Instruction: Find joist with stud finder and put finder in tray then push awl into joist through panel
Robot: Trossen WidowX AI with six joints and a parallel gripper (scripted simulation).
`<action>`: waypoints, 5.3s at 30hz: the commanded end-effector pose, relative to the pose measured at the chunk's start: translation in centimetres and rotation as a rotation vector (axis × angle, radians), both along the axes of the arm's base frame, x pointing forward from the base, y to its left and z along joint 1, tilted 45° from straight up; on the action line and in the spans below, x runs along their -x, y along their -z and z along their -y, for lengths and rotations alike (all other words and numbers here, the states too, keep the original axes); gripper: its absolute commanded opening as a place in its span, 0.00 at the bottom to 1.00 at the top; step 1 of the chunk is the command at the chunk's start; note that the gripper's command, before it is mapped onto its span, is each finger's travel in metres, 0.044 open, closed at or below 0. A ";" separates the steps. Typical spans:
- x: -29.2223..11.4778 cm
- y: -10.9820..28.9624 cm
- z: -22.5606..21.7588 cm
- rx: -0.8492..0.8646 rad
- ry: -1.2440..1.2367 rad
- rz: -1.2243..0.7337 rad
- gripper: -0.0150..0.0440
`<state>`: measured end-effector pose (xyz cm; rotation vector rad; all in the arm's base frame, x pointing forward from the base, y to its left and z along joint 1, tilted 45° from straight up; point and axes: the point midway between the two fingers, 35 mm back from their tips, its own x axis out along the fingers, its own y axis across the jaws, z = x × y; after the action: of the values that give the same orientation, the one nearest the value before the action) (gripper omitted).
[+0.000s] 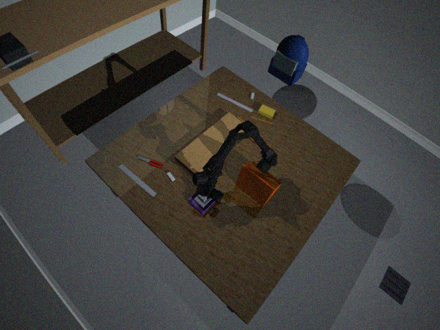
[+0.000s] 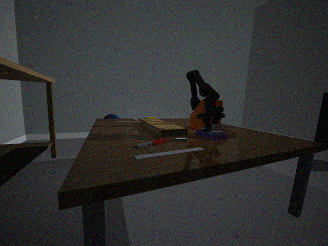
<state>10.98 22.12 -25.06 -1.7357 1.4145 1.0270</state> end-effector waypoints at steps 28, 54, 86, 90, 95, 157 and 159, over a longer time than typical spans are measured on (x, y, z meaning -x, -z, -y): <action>0.0 -0.6 -1.0 -0.005 -0.001 0.001 0.97; -18.8 -20.5 6.2 -0.140 0.560 0.363 1.00; -15.8 -38.6 36.1 0.079 1.315 0.945 1.00; -16.0 -38.5 35.9 0.079 1.315 0.945 1.00; -16.1 -38.1 36.3 0.079 1.315 0.945 1.00; -16.6 -38.8 35.2 0.070 1.323 0.936 0.25; -16.4 -39.6 34.3 0.070 1.323 0.935 0.25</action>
<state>27.65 -13.50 12.98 -0.7050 1.4498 -0.4911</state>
